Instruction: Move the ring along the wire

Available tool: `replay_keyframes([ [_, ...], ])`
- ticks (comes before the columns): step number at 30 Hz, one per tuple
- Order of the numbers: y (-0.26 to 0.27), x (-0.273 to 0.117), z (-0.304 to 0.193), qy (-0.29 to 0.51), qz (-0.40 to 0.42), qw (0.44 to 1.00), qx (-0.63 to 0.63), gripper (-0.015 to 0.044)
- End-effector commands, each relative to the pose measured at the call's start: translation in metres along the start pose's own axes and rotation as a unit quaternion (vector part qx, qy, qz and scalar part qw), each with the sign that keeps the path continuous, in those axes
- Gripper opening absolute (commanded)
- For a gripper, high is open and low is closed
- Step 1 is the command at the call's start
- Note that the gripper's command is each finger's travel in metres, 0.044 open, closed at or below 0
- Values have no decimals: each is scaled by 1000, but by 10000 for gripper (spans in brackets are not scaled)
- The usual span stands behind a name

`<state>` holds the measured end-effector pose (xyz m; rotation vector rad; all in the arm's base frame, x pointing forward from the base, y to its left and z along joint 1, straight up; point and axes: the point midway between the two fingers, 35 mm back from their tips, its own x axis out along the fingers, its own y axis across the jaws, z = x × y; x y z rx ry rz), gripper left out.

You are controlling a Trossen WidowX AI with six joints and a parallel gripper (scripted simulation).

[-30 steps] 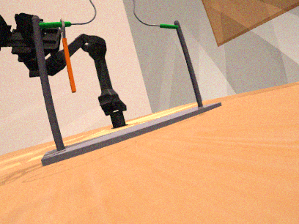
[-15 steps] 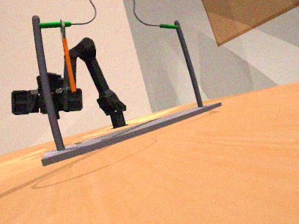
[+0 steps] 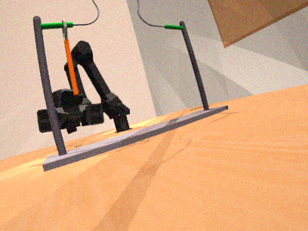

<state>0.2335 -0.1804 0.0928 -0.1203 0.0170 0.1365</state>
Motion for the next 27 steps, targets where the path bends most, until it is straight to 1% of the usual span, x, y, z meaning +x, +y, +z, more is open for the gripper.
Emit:
replay_keyframes([
  [1, -1, 13, 12, -2, -5, 1000, 15, 160],
  [8, -3, 44, 47, -16, -19, 998, 49, 160],
  [16, -3, 47, 48, -17, -20, 998, 50, 160],
  [27, -6, 63, 49, -18, -20, 998, 50, 160],
])
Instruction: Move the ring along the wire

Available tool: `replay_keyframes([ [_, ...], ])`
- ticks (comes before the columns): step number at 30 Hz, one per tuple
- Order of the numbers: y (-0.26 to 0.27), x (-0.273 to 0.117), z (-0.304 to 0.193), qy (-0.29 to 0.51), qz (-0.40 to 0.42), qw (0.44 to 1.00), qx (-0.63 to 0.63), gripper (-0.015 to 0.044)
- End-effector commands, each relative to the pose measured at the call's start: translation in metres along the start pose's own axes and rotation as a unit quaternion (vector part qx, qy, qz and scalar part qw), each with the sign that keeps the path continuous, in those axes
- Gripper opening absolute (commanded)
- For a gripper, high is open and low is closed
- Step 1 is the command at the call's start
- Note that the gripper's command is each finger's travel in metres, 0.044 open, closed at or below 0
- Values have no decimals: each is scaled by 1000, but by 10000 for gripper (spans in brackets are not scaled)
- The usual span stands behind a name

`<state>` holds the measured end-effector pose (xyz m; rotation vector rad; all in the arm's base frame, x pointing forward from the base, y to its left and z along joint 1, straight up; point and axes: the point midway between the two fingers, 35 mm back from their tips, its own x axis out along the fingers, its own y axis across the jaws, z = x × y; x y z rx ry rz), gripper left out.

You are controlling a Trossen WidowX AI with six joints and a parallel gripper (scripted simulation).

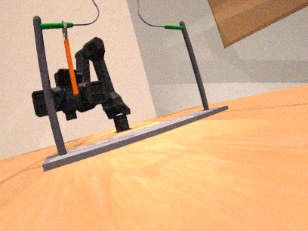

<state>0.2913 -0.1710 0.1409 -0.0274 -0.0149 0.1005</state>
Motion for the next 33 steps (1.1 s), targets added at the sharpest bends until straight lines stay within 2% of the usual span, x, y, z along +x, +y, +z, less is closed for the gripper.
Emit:
replay_keyframes([
  [1, -2, 7, 0, 0, -1, 1000, 4, 160],
  [33, 0, 58, 1, -2, -1, 1000, 4, 160],
])
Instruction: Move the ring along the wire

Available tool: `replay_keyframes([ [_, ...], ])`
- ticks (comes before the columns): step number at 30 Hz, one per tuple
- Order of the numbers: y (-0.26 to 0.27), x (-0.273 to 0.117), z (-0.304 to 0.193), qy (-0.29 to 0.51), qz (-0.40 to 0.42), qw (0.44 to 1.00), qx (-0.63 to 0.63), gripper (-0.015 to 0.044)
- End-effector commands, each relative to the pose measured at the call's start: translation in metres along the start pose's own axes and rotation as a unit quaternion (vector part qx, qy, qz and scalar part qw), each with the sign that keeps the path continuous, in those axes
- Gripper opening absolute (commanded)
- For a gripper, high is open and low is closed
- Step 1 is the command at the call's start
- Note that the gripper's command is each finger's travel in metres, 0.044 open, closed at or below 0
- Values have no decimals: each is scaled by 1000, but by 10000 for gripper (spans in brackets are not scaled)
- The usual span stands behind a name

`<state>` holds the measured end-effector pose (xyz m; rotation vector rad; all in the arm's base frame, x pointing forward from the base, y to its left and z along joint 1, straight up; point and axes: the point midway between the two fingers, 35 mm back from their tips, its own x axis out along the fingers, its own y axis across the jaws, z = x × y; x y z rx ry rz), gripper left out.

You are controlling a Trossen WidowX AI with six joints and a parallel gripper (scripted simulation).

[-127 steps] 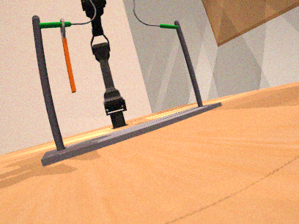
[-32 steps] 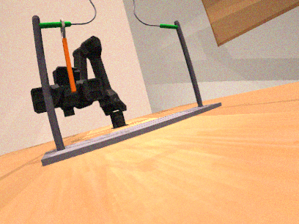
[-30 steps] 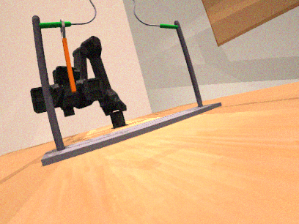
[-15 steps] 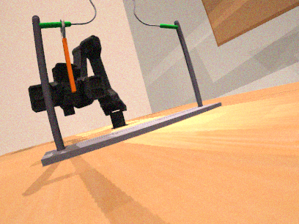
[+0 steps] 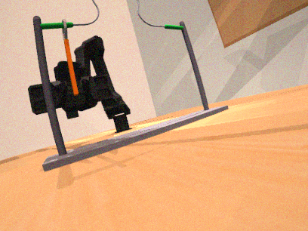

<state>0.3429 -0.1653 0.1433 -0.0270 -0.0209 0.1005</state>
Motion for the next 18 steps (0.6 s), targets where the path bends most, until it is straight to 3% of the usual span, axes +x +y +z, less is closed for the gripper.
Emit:
replay_keyframes([
  [1, 0, 8, -1, 1, -1, 1000, 4, 160],
  [18, 0, 10, -1, 0, -1, 1000, 4, 160],
])
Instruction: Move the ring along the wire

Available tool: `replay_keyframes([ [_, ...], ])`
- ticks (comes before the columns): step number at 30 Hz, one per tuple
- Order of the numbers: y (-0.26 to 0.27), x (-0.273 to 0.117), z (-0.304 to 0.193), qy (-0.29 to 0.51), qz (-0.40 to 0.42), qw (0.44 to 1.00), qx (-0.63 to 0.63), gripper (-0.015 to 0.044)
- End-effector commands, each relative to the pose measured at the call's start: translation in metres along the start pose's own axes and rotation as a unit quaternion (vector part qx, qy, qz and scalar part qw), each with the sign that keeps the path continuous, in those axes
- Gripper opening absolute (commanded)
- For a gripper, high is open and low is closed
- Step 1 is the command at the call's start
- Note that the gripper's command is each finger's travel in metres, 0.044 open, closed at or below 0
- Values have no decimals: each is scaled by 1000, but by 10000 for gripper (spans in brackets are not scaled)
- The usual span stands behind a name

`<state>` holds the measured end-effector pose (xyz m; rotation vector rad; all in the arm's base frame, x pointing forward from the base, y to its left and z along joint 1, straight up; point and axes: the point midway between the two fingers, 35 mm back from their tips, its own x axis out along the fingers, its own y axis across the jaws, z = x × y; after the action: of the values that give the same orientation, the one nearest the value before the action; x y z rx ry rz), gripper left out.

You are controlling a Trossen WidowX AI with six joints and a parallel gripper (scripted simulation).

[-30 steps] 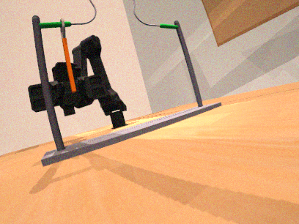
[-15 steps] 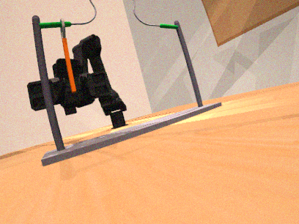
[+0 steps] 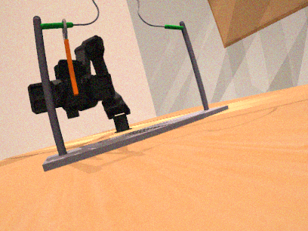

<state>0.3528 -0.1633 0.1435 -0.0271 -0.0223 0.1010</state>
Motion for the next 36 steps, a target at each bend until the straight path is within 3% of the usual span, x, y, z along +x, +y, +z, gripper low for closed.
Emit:
replay_keyframes([
  [1, -1, 0, -1, 1, -2, 1000, 4, 160],
  [8, -1, 0, -1, 1, -2, 1000, 4, 160],
  [20, 0, 0, 0, 0, 0, 1000, 0, -150],
  [36, 1, 0, 10, -1, -2, 1000, 3, -150],
])
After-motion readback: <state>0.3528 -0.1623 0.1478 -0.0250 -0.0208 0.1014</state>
